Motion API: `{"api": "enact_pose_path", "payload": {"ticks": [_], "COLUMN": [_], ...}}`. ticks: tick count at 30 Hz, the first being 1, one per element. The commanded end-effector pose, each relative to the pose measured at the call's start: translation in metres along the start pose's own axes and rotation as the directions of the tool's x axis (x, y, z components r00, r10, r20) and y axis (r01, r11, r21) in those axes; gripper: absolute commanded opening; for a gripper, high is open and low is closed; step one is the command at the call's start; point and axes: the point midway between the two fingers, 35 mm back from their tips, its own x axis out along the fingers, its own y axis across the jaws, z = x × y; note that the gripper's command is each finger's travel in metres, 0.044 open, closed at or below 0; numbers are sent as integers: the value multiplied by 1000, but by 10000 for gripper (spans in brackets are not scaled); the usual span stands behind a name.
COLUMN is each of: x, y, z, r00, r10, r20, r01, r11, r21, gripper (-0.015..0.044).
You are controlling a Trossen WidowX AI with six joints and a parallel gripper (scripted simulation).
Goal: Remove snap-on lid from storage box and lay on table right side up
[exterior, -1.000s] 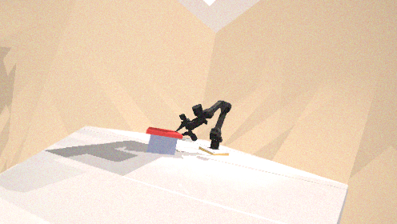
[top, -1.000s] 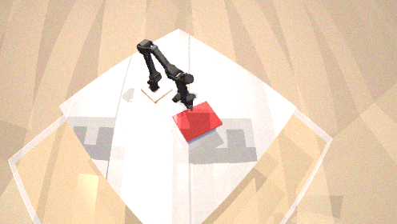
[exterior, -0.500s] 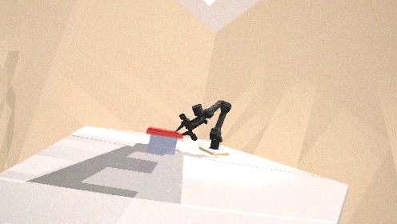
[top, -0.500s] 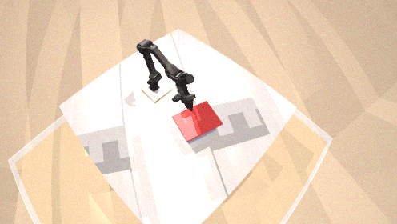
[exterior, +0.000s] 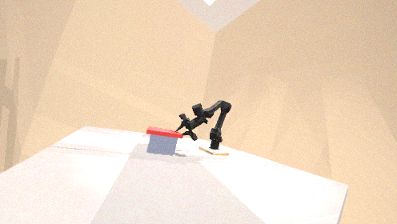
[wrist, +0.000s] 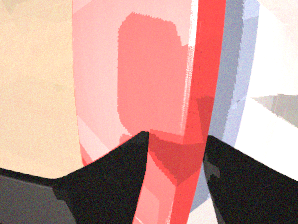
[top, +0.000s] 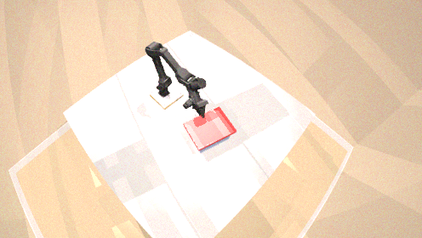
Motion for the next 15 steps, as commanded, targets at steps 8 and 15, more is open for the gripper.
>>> {"api": "enact_pose_path", "payload": {"ticks": [8, 15], "x": [-5, -6], "y": [4, 5], "z": [0, 0], "r00": [1000, 1000], "r10": [10, 10], "r20": [-2, -2], "r01": [-10, -10], "r11": [1000, 1000], "r21": [3, 3], "gripper": [0, 0]}}
